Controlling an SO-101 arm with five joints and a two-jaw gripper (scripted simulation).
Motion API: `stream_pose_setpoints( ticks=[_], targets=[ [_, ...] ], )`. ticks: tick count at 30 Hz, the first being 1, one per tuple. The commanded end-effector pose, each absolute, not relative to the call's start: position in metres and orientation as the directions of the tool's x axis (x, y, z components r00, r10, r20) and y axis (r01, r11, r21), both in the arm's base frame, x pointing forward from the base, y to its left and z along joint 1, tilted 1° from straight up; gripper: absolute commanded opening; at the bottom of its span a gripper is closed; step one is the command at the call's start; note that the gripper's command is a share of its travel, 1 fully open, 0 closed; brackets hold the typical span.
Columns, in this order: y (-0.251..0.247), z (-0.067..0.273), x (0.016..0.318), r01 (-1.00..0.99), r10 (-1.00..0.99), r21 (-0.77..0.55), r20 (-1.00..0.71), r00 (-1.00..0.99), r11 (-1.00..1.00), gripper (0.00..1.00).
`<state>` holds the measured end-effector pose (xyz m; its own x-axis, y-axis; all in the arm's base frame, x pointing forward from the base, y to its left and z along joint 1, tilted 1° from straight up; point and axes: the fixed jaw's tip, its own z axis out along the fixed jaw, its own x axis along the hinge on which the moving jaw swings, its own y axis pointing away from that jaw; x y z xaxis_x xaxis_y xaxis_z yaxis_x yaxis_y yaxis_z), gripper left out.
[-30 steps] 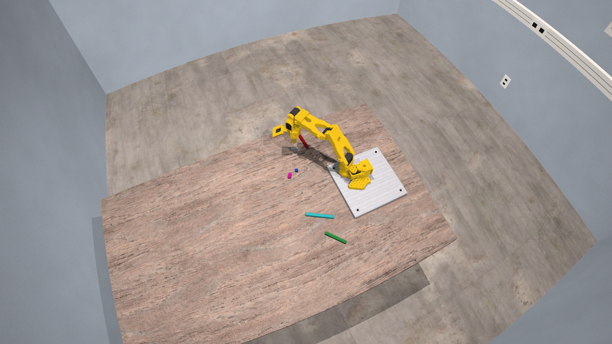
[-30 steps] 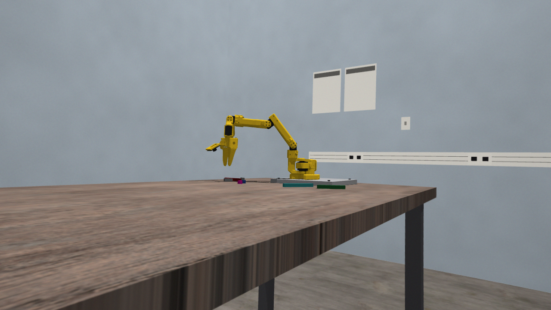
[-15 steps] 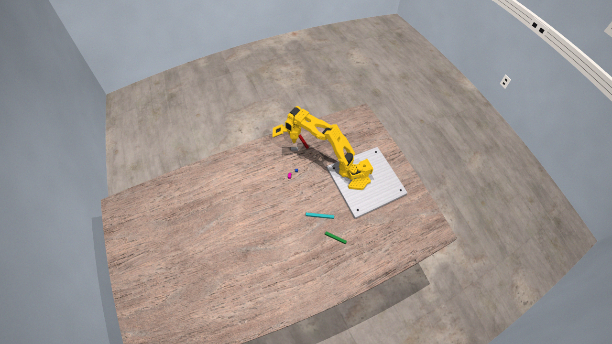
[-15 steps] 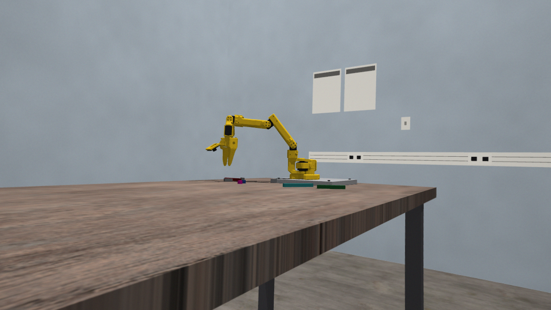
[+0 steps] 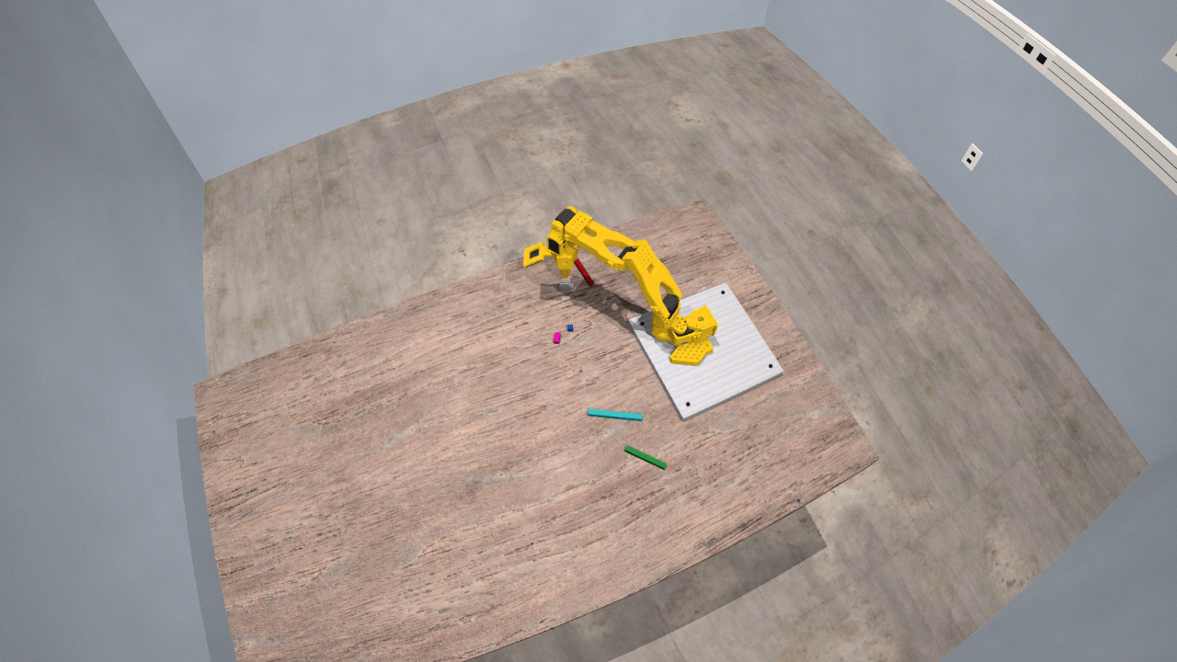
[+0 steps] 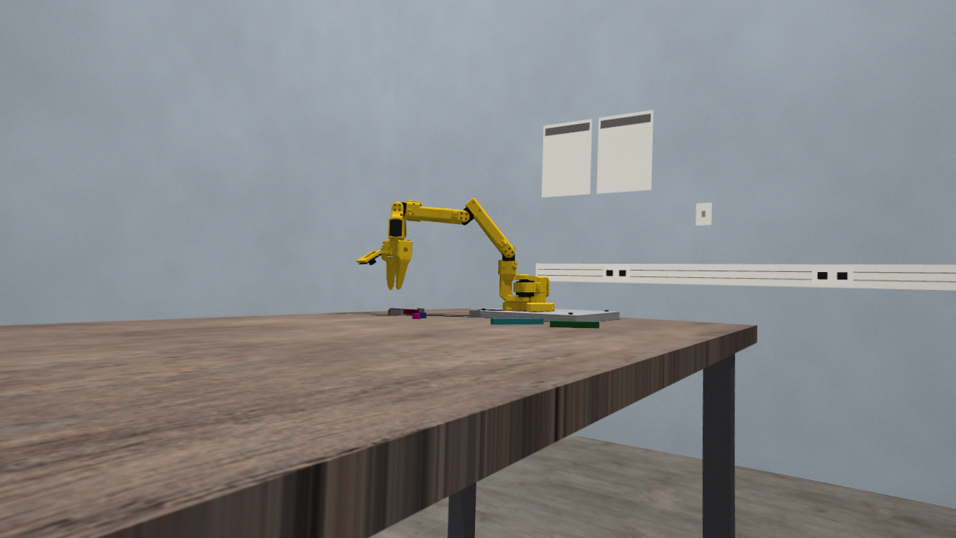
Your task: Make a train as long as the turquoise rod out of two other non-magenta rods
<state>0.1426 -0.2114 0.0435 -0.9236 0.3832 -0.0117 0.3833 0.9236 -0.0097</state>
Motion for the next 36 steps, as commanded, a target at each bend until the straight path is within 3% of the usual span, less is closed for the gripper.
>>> stream_pose_setpoints(
  ticks=[1, 16, 36],
  targets=[
    [-0.209, 0.041, 0.143, 0.382, 0.382, 0.001, 0.002, -0.924, 0.924, 0.19],
    [-0.209, 0.033, 0.143, 0.382, 0.382, 0.007, 0.010, -0.924, 0.924, 0.19],
    [-0.209, 0.000, 0.143, 0.382, 0.382, 0.008, 0.011, -0.924, 0.924, 0.19]
  ],
)
